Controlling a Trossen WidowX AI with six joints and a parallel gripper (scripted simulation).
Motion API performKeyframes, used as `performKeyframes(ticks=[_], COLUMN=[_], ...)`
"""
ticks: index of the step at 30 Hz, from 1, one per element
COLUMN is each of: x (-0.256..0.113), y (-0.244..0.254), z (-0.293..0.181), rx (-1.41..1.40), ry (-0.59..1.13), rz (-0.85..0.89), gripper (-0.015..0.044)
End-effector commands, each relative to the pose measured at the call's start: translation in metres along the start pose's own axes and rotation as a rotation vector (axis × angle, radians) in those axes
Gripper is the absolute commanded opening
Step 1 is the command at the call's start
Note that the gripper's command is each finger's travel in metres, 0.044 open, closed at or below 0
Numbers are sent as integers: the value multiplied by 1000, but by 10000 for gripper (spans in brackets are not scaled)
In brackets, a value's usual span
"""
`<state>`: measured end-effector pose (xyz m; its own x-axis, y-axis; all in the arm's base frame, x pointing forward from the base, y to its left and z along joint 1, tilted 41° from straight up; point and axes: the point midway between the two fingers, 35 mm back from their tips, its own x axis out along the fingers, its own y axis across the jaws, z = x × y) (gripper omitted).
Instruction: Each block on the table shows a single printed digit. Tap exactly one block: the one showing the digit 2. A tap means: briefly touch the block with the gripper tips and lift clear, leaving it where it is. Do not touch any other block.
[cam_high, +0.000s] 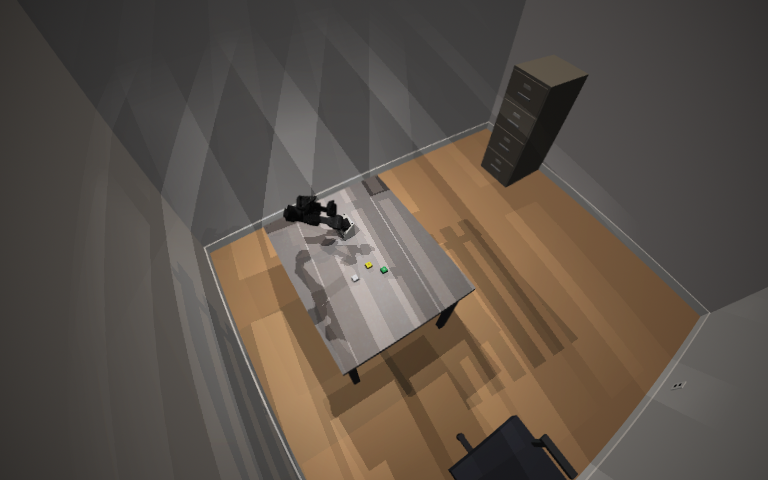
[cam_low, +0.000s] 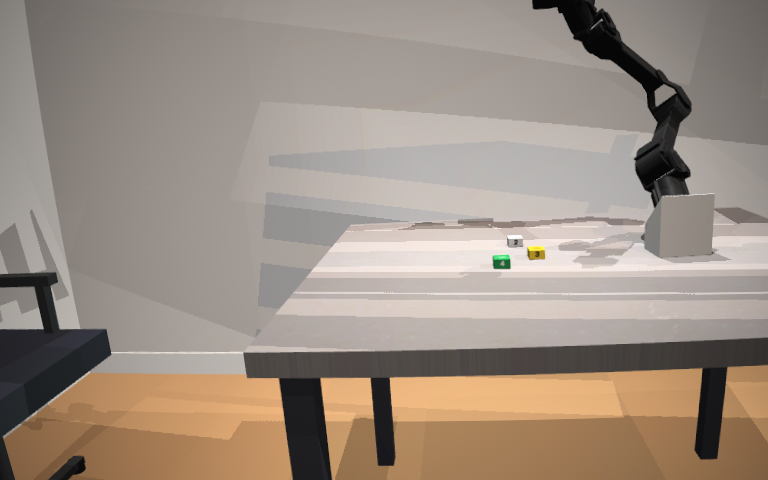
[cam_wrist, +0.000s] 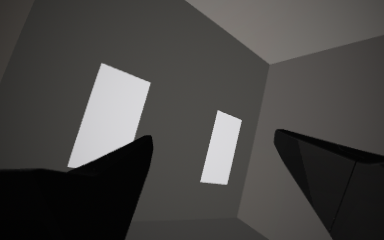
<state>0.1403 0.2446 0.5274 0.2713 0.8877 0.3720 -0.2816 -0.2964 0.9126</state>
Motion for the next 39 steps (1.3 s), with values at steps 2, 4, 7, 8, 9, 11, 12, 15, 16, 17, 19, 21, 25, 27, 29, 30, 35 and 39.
performKeyframes(ticks=[2,4,7,8,9,11,12,15,16,17,19,21,25,27,29,30,35,39], x=[9,4,-16,-25,-36,-61,-75,-123,-140,-157,-192,-227,-292,-304,-304,-304,-304,-304], y=[-85,-121,-174,-192,-208,-239,-253,-289,-298,-306,-318,-325,-323,-320,-320,-320,-320,-320], z=[54,75,105,114,123,138,145,160,164,167,170,172,171,170,170,170,170,170], rx=[-115,-171,-258,-288,-317,-375,-403,-477,-498,-516,-545,-559,-536,-521,-520,-520,-520,-520], ry=[-196,-262,-335,-352,-364,-371,-367,-312,-280,-239,-132,11,430,540,543,543,543,543], rz=[-316,-468,-717,-807,-899,-1091,-1190,-1496,-1601,-1704,-1909,-2107,-2459,-2518,-2520,-2520,-2520,-2520], gripper=[400,400,400,400,400,400,400,400,400,400,400,400,400,400,400,400,400,400])
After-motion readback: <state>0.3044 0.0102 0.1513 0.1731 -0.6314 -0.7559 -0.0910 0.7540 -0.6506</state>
